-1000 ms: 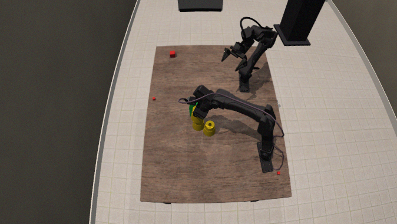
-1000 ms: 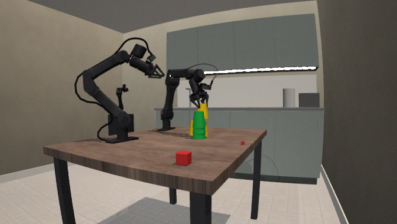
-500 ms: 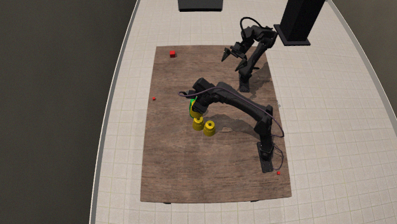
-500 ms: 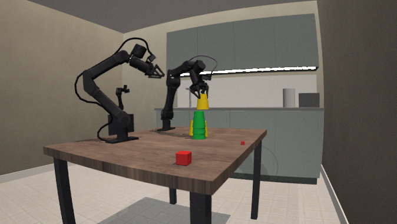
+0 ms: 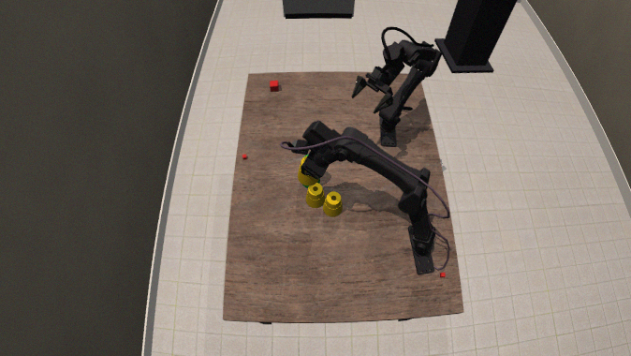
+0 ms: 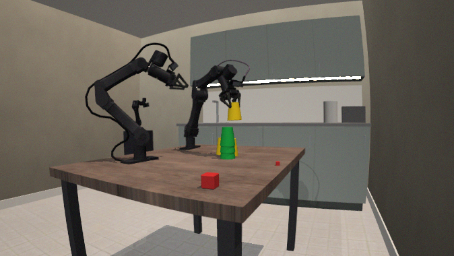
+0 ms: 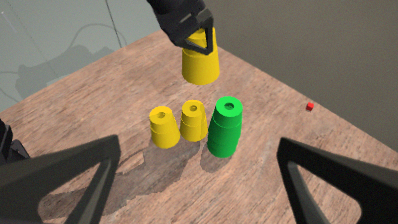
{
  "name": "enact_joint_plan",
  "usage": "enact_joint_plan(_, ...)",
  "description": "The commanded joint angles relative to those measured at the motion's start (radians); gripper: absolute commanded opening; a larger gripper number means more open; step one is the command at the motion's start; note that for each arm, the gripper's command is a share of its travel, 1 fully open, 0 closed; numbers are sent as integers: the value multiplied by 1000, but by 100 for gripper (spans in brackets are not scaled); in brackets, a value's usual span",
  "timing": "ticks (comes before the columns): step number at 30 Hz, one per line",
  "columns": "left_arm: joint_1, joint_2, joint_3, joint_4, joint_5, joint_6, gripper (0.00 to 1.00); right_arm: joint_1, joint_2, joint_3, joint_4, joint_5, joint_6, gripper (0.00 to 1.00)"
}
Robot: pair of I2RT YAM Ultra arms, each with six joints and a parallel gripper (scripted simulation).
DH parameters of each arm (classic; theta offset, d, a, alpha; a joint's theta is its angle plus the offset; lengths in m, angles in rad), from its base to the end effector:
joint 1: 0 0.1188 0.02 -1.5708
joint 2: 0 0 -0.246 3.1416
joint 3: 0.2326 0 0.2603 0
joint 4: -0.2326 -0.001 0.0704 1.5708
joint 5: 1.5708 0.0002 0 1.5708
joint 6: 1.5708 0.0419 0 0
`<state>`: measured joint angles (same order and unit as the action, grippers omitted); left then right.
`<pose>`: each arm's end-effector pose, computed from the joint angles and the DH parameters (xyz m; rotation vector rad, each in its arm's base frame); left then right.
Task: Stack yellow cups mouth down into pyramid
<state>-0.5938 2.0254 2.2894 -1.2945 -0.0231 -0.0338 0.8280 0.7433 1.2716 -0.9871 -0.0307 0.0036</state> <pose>0.3446 -0.2303 0.3674 0.7144 2.5145 -0.1947 0.0849 0.0958 0.4149 -0.8491 1.8926 0.5498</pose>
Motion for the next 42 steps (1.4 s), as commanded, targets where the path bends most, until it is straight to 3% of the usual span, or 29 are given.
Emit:
enact_joint_plan(1,54,-22,-21,78,28,61,0,7,-15,-4,-1,4,6,100)
enact_joint_plan(14,228,-78,-371,283,108,199,0,7,-15,-4,-1,4,6,100)
enact_joint_plan(42,187,-141,-493,333,74,134,0,7,-15,-4,-1,4,6,100)
